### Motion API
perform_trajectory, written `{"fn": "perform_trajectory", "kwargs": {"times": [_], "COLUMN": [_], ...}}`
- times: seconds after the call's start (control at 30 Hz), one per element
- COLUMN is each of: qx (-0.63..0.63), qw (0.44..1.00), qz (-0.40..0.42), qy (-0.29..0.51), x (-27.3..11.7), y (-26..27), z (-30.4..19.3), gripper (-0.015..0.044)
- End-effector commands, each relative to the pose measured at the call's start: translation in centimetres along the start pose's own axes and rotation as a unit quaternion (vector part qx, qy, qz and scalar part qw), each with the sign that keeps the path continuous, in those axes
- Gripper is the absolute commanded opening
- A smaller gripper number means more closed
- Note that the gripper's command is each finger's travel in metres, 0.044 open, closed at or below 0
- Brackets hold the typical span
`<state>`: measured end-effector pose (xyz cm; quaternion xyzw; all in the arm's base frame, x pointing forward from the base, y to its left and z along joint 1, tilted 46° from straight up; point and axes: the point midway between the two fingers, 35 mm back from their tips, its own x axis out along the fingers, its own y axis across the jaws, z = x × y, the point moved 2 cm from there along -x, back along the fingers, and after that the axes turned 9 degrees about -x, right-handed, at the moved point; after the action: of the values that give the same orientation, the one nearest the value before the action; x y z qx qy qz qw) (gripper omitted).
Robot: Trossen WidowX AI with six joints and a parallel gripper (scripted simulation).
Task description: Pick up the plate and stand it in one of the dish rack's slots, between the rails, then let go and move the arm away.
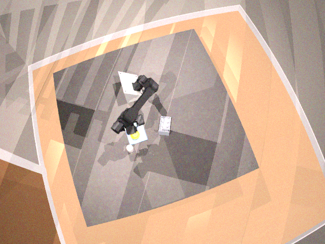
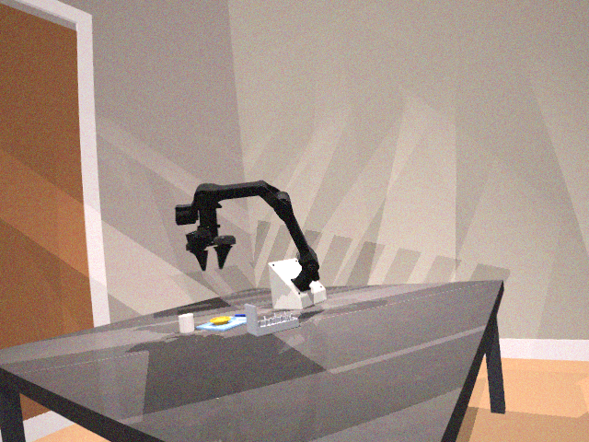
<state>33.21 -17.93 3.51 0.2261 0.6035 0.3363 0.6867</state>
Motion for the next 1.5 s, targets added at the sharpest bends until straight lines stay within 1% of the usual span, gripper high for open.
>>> {"fn": "perform_trajectory", "kwargs": {"times": [0.0,0.1,0.33,0.4,0.67,1.47], "qx": [-0.014,-0.014,-0.017,-0.017,-0.017,-0.018], "qw": [1.0,1.0,0.999,0.999,0.999,0.999], "qz": [0.004,0.003,-0.008,-0.01,-0.01,-0.01], "qy": [0.005,0.007,0.028,0.032,0.033,0.032], "x": [0.1,1.0,9.7,11.3,11.6,15.6], "y": [0.0,-0.1,0.0,0.4,0.5,0.5], "z": [0.2,0.3,-0.7,-1.0,-1.1,-1.0], "gripper": [0.04,0.04,0.04,0.04,0.04,0.04]}}
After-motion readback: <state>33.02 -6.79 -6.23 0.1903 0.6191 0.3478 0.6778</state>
